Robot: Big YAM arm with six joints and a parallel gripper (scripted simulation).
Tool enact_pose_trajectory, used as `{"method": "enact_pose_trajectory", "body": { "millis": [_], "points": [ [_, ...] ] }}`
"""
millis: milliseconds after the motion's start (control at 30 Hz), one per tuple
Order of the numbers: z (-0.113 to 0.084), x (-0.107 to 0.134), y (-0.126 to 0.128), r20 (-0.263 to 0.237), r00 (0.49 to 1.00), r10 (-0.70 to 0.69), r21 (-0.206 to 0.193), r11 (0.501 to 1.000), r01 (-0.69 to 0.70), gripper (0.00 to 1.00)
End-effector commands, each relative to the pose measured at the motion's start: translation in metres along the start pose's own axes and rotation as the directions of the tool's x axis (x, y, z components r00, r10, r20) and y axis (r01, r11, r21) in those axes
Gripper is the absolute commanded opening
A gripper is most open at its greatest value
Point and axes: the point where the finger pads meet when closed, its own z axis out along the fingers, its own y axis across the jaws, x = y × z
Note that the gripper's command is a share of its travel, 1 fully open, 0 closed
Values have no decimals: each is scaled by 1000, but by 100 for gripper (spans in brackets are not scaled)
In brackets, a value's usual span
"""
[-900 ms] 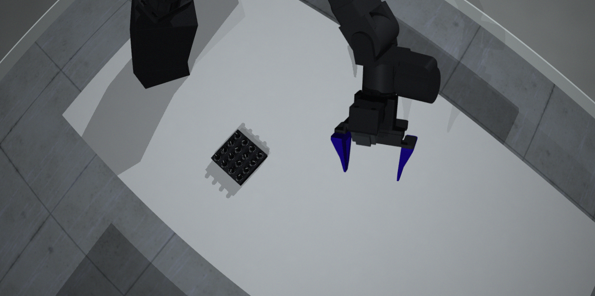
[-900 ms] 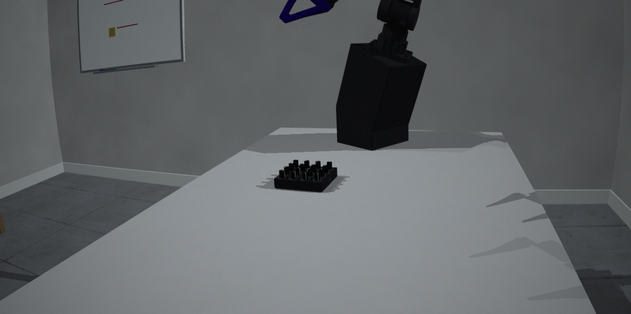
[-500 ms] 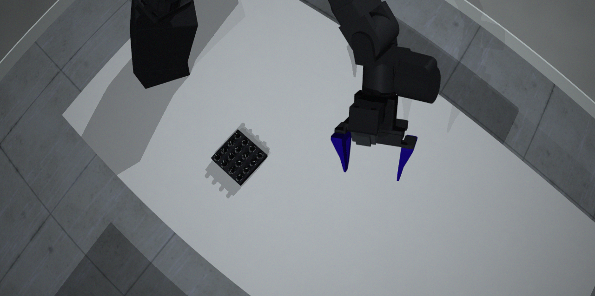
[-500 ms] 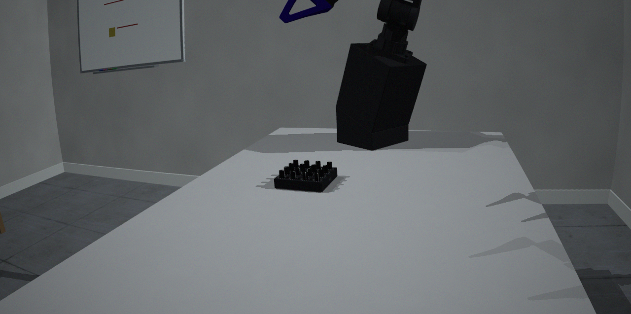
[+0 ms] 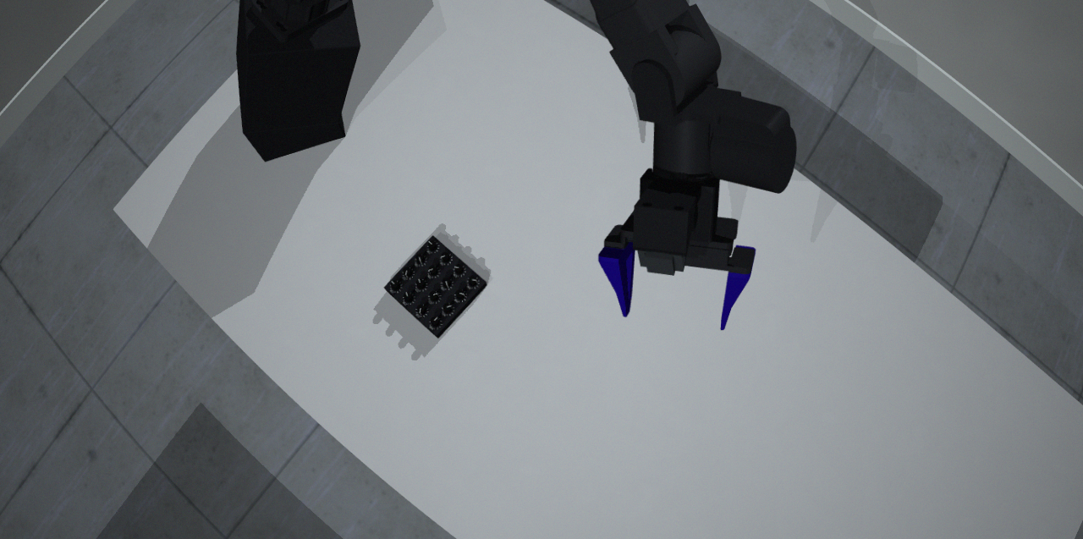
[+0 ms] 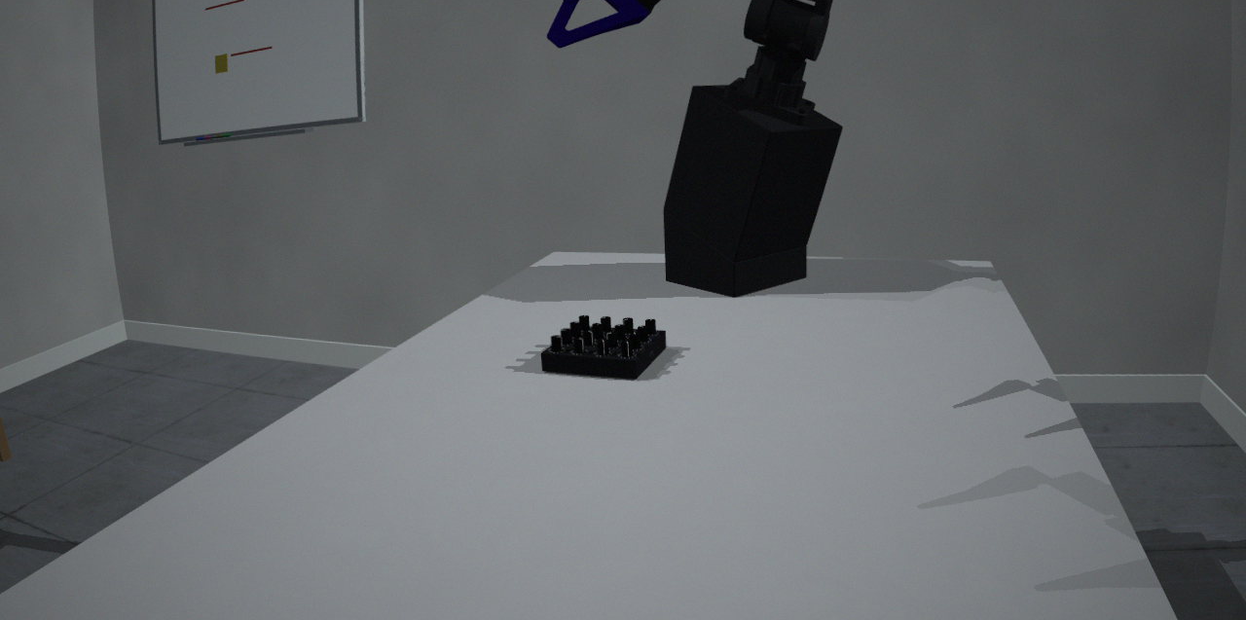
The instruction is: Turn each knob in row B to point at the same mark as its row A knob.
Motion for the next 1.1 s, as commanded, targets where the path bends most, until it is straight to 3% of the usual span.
{"method": "enact_pose_trajectory", "body": {
  "millis": [0, 133, 200, 267, 500, 700, 767, 867, 1033, 1067],
  "points": [
    [27, 0, -30, -20, 994, -103, 45, 994, 104, 100],
    [43, 10, -55, -81, 977, -199, 64, 977, 205, 100],
    [43, 10, -55, -81, 977, -199, 64, 977, 205, 100],
    [57, 21, -80, -145, 947, -287, 70, 952, 299, 100],
    [78, 43, -130, -273, 856, -440, 45, 883, 468, 100],
    [91, 63, -174, -375, 748, -548, -14, 810, 586, 100],
    [91, 63, -174, -375, 748, -548, -14, 810, 586, 100],
    [97, 78, -207, -440, 653, -616, -79, 751, 655, 100],
    [99, 94, -239, -490, 553, -674, -158, 692, 704, 100],
    [99, 100, -251, -505, 513, -694, -191, 670, 718, 100]
  ]
}}
